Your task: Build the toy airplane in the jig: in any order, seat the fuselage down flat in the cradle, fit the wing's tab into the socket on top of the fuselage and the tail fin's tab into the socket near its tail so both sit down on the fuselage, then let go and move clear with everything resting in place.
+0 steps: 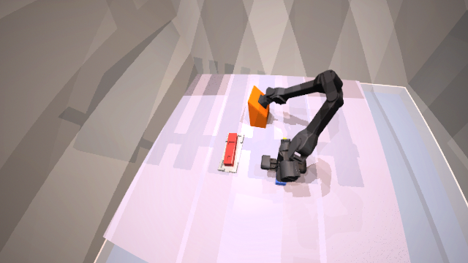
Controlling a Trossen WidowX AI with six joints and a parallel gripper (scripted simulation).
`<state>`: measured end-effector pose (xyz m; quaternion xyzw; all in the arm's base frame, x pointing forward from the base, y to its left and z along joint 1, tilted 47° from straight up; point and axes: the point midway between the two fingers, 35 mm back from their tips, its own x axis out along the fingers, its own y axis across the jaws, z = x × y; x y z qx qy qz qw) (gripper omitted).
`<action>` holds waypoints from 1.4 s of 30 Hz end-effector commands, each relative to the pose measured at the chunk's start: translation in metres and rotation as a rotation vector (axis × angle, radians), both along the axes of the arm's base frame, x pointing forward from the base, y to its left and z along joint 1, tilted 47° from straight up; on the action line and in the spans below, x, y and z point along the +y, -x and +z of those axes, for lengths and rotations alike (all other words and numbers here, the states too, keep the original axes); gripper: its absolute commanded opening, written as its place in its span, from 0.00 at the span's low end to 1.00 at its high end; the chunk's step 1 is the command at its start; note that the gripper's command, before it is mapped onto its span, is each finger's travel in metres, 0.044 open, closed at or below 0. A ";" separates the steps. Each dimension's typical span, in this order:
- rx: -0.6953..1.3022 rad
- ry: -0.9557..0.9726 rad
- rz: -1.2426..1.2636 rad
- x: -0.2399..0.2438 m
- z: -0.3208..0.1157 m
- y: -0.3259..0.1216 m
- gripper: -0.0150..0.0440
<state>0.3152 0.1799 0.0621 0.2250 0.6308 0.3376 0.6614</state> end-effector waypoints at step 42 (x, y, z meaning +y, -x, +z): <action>0.002 0.016 0.000 -0.076 0.068 -0.007 0.25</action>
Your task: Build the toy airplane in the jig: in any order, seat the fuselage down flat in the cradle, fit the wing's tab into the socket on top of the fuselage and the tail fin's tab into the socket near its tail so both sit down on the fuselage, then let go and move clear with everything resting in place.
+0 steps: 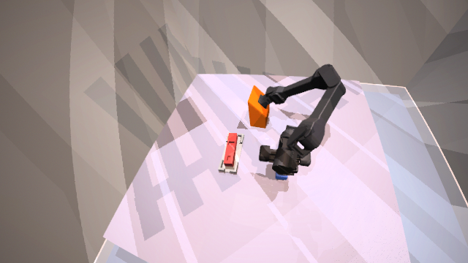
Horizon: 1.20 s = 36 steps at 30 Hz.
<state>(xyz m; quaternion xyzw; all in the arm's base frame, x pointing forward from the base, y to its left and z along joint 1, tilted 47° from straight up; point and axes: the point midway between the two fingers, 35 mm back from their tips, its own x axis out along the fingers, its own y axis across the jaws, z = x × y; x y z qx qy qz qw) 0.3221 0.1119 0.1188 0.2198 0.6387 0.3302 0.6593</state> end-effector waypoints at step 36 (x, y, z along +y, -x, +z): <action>0.249 0.027 -0.275 -0.074 -0.034 -0.005 0.25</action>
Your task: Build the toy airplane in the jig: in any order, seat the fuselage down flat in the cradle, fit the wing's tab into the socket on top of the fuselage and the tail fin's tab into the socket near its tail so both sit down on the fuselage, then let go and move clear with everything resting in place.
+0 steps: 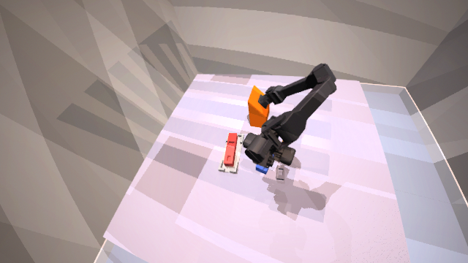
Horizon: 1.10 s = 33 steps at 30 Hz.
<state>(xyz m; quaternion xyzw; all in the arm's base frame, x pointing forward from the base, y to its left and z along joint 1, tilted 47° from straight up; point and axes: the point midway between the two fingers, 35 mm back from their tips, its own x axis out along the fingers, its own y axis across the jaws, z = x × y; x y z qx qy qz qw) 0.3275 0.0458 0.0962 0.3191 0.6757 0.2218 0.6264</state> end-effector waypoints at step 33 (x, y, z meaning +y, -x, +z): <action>0.396 0.041 -0.392 -0.072 -0.094 0.021 0.25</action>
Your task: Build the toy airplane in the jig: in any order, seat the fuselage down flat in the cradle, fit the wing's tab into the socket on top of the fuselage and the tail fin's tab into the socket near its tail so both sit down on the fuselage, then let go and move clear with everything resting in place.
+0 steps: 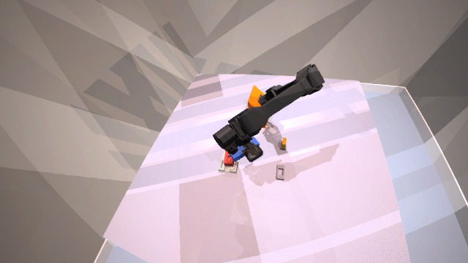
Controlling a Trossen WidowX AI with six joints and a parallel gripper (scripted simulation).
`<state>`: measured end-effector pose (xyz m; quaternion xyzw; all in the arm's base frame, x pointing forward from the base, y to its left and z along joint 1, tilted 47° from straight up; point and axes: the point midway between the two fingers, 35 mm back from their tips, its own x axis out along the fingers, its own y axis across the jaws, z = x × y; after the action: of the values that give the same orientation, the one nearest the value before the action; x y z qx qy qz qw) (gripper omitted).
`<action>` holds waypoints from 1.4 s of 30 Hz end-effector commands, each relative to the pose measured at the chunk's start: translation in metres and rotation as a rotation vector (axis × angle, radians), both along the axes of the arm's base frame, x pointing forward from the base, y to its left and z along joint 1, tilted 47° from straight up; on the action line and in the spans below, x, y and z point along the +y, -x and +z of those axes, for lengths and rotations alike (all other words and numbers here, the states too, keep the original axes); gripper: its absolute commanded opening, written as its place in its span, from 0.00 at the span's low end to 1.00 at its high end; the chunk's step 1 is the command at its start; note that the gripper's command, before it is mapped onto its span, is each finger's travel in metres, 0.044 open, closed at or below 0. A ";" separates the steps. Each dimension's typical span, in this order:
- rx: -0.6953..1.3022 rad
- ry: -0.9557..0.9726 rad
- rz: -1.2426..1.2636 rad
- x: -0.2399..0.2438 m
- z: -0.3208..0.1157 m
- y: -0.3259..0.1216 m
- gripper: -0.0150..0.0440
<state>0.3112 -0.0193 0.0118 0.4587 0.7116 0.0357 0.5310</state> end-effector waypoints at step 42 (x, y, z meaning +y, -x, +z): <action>0.487 -0.023 -0.480 -0.053 -0.096 0.064 0.43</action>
<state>0.2488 -0.0713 -0.0815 0.6124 0.6899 -0.1863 0.3382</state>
